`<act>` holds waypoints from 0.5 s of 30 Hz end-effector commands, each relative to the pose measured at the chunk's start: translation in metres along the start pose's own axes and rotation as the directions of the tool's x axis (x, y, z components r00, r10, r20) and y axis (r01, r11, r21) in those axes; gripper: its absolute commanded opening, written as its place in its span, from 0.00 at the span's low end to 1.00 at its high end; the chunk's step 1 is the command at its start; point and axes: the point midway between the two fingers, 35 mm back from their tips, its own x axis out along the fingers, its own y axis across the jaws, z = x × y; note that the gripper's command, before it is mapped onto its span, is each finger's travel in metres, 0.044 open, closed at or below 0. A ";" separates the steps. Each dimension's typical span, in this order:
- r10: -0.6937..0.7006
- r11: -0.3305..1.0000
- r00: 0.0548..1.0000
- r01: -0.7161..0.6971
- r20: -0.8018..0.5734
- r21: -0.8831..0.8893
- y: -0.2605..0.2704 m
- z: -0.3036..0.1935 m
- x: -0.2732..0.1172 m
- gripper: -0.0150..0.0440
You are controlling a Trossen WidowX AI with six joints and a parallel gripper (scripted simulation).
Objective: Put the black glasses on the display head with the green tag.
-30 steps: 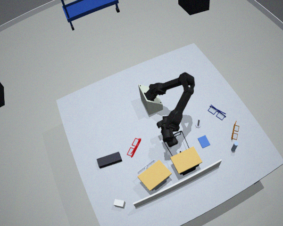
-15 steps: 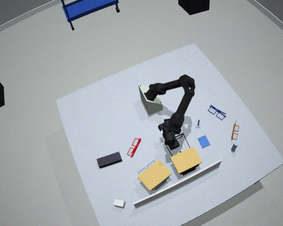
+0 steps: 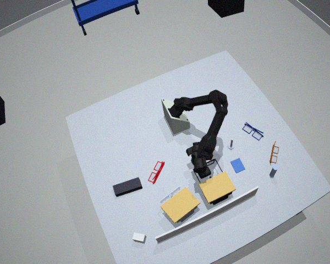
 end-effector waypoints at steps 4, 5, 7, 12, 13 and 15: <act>0.000 1.000 1.000 0.000 0.004 0.006 -0.011 -0.001 0.001 0.25; 0.000 1.000 1.000 0.000 0.004 0.006 -0.012 -0.001 0.001 0.25; 0.000 1.000 1.000 0.000 0.004 0.006 -0.015 0.000 0.001 0.25; 0.000 1.000 1.000 0.000 0.004 0.005 -0.023 0.000 0.001 0.25; 0.000 1.000 1.000 0.000 0.004 0.005 -0.024 0.000 0.001 0.25; 0.000 1.000 1.000 0.000 0.004 0.005 -0.027 0.000 0.001 0.25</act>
